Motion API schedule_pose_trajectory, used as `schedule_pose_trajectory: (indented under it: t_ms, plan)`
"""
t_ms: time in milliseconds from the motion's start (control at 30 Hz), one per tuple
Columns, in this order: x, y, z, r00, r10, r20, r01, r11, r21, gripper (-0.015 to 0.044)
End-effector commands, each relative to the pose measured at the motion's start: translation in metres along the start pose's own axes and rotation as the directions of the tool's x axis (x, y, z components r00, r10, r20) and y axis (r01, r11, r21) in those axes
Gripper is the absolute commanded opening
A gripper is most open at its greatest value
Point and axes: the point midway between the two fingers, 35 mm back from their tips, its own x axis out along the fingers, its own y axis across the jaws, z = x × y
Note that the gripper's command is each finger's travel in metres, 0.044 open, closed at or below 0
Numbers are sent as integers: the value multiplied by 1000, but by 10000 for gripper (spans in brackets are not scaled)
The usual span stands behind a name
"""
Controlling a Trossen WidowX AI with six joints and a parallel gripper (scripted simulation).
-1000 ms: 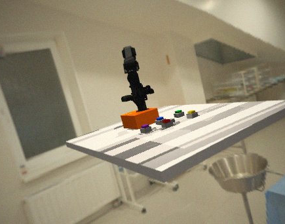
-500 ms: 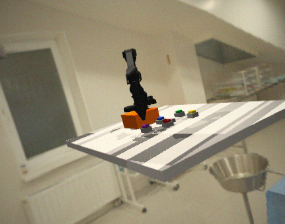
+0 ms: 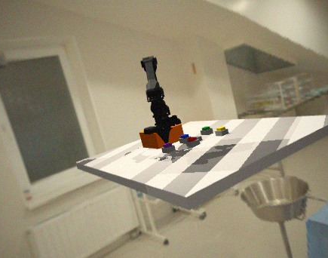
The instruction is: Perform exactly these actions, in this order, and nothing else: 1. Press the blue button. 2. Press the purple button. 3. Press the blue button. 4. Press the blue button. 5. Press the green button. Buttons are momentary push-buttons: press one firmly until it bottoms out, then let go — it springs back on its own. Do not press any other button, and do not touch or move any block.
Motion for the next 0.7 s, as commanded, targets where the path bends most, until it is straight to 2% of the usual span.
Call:
schedule_pose_trajectory:
  t_ms: [0, 667]
  plan:
    - [9, 2, -2, 1000, 6, -6, -6, 1000, -4, 20]
    - [11, 2, -2, 1000, 6, -6, -6, 1000, -4, 20]
